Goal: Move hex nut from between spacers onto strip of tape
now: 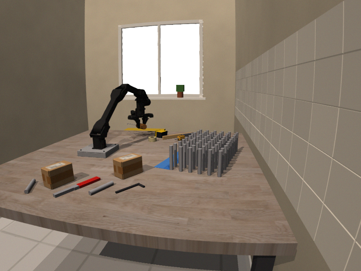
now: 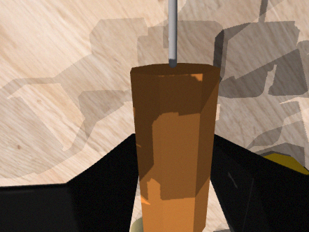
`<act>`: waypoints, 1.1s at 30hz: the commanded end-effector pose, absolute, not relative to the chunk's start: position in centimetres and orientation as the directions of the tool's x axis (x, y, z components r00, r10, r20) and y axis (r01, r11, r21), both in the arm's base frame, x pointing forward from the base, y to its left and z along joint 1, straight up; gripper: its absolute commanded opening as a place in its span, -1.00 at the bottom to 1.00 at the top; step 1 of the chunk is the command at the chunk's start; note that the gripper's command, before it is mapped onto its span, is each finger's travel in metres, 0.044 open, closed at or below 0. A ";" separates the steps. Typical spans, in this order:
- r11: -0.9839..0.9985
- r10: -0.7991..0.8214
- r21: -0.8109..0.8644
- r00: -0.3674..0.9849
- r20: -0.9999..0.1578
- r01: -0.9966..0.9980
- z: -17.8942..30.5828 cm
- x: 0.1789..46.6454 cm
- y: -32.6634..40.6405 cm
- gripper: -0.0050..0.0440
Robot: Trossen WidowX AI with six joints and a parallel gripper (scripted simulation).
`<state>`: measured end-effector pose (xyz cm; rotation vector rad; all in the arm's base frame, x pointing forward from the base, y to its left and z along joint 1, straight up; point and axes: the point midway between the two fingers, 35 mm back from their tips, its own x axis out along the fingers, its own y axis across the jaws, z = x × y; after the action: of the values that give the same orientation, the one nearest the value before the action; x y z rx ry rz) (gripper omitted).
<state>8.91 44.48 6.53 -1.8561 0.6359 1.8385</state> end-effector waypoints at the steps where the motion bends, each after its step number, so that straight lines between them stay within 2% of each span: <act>1: -0.866 0.027 -0.031 0.014 -1.000 -0.499 7.9 9.0 44.7 -1.00; 17: -0.996 0.027 -0.028 0.015 -1.000 -0.081 7.9 8.9 44.7 -1.00; 33: -0.997 0.022 -0.023 0.013 -1.000 -0.067 6.6 9.0 44.8 -1.00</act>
<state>8.89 44.54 5.93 -2.1977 0.0840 2.1809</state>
